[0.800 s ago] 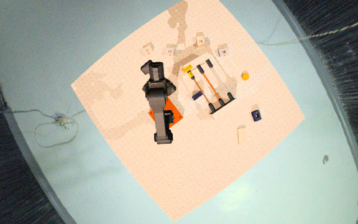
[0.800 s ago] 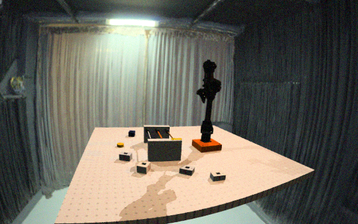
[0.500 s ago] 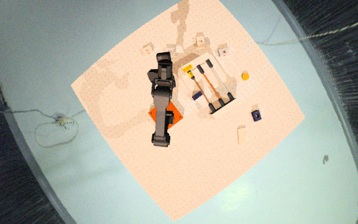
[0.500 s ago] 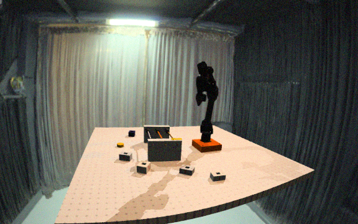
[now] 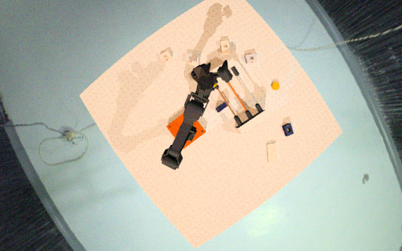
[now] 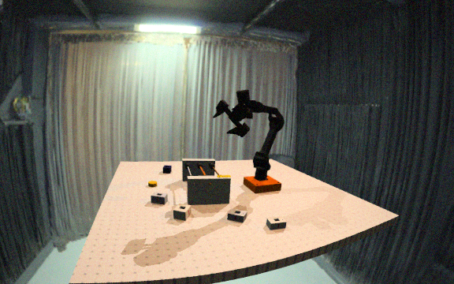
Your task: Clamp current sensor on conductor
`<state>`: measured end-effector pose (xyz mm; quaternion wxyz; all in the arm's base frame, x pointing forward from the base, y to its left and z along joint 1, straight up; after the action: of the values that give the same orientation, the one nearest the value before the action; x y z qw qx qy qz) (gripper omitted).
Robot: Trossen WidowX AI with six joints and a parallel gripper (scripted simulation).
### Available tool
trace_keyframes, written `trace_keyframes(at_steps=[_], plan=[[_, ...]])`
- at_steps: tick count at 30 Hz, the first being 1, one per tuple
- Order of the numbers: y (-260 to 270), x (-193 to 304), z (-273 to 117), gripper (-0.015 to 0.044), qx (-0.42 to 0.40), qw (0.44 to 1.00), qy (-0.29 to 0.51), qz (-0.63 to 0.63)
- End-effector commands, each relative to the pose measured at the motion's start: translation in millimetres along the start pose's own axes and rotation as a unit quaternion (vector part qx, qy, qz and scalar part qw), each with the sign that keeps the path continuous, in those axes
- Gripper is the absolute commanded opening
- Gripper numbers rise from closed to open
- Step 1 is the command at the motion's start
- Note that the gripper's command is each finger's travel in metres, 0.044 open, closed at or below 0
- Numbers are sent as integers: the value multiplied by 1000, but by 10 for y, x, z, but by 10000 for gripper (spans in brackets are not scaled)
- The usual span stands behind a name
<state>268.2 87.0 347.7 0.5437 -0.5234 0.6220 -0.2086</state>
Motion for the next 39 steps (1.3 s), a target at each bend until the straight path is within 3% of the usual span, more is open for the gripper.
trace_keyframes(at_steps=[1, 5, 18, 25, 32, 39], plan=[[-112, 683, -31, 440, 185, 932, -14, 312], [-127, 893, -113, 440, 242, 884, -44, 399], [-117, 895, -98, 440, 238, 884, -41, 401], [400, 719, 343, 440, 6, 901, 114, 419], [1003, 461, 274, 440, -234, 856, 287, 361], [1048, 435, 241, 440, -254, 848, 303, 352]])
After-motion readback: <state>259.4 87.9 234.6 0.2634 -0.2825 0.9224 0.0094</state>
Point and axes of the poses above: the point midway between the two fingers, 35 mm back from their tips, its own z axis out along the fingers, its own y axis across the jaws, x = y × z, the point moved 4 cm from there along -z, back along the fingers, and after that the axes turned 15 degrees about -z, right-handed, at the moved point
